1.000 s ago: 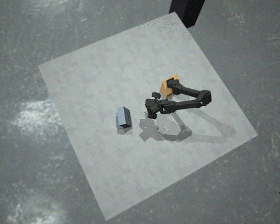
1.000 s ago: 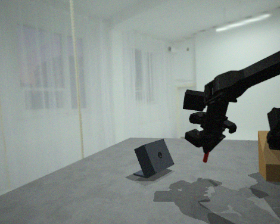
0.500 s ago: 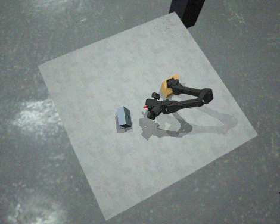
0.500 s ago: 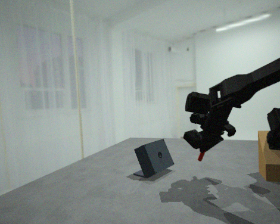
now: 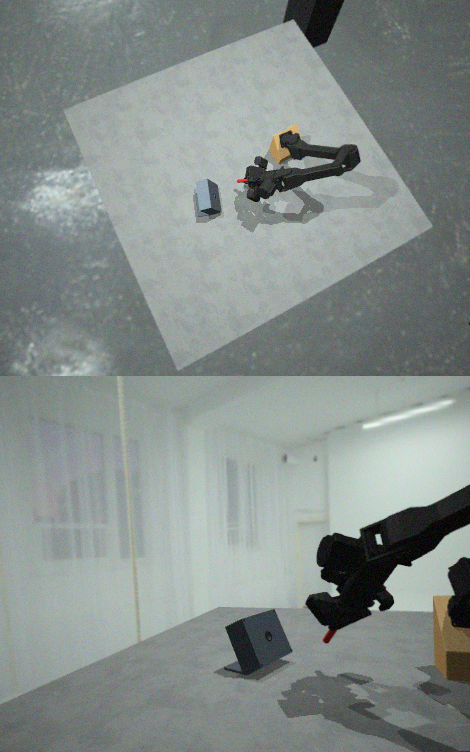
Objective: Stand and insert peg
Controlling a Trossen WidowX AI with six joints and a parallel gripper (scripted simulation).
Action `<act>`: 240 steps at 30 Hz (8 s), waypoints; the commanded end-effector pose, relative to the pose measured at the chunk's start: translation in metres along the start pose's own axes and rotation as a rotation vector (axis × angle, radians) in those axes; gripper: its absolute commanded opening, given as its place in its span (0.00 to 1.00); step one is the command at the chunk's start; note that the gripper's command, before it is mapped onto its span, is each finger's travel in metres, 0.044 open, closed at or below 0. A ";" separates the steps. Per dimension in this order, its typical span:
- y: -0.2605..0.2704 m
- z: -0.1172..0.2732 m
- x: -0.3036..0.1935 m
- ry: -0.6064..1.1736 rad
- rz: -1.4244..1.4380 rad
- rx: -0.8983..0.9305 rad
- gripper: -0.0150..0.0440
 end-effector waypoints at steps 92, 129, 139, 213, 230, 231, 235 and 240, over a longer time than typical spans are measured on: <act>0.047 -0.024 0.021 -0.307 -0.291 0.415 0.25; 0.054 -0.050 0.029 -0.322 -0.288 0.436 0.25; 0.054 -0.050 0.029 -0.322 -0.288 0.436 0.25; 0.071 -0.076 0.041 -0.322 -0.288 0.438 0.25; 0.070 -0.078 0.042 -0.324 -0.292 0.433 0.25; 0.070 -0.078 0.042 -0.324 -0.292 0.433 0.30; 0.070 -0.078 0.042 -0.324 -0.292 0.433 0.48; 0.070 -0.078 0.042 -0.324 -0.292 0.433 0.70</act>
Point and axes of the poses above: the point midway between the two fingers, 35 mm back from their tips, its own z axis back along the fingers, its own y axis across the jaws, x = y × z, the point moved 2 cm from there along z, back along the fingers, and after that the axes turned 3 degrees about -z, right-handed, at the moved point
